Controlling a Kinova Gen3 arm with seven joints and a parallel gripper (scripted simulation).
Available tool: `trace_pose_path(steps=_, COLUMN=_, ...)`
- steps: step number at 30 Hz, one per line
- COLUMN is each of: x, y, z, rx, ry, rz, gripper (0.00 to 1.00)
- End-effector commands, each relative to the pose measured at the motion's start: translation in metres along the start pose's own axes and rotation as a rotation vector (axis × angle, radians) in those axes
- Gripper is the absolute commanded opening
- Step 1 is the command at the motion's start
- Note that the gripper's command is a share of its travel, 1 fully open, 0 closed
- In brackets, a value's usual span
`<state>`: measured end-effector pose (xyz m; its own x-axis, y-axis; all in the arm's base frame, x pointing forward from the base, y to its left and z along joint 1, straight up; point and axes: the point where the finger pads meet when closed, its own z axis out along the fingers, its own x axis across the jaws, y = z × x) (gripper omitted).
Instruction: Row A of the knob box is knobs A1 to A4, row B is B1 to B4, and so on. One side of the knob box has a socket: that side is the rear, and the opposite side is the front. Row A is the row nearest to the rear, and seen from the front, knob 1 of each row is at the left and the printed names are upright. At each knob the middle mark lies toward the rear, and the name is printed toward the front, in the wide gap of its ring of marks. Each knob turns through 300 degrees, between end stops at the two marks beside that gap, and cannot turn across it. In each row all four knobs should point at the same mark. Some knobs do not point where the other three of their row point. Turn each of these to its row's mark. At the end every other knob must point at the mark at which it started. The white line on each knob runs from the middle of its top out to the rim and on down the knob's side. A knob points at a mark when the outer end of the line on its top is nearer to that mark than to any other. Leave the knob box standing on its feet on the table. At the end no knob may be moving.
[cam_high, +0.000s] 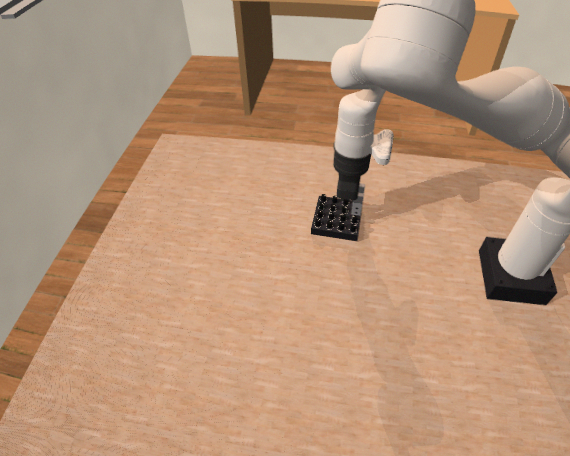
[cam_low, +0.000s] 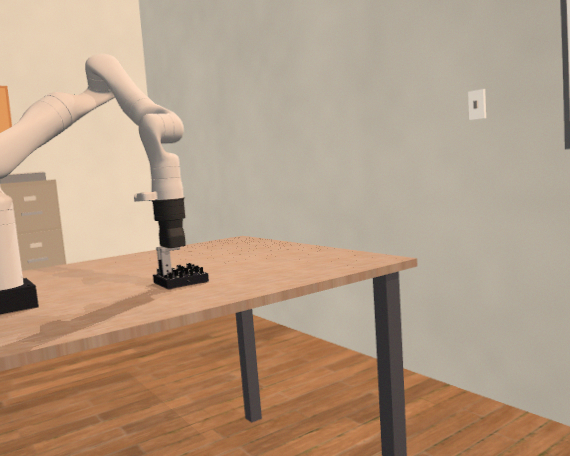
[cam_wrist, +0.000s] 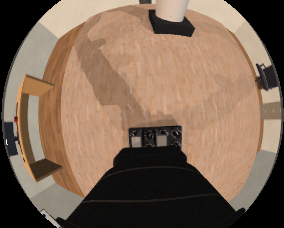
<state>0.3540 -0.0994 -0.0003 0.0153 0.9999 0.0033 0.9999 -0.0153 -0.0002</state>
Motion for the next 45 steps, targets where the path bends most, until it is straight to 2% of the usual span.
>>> trace_pose_path(steps=1, x=0.000, y=0.001, z=-0.004, rx=-0.003, ry=0.001, rz=-0.001, gripper=0.46)
trace_pose_path(steps=14, x=0.000, y=0.001, z=-0.035, rx=-0.003, ry=0.001, rz=-0.001, gripper=0.46)
trace_pose_path(steps=45, x=0.000, y=0.000, z=-0.036, rx=0.001, ry=0.003, rz=-0.047, gripper=0.46)
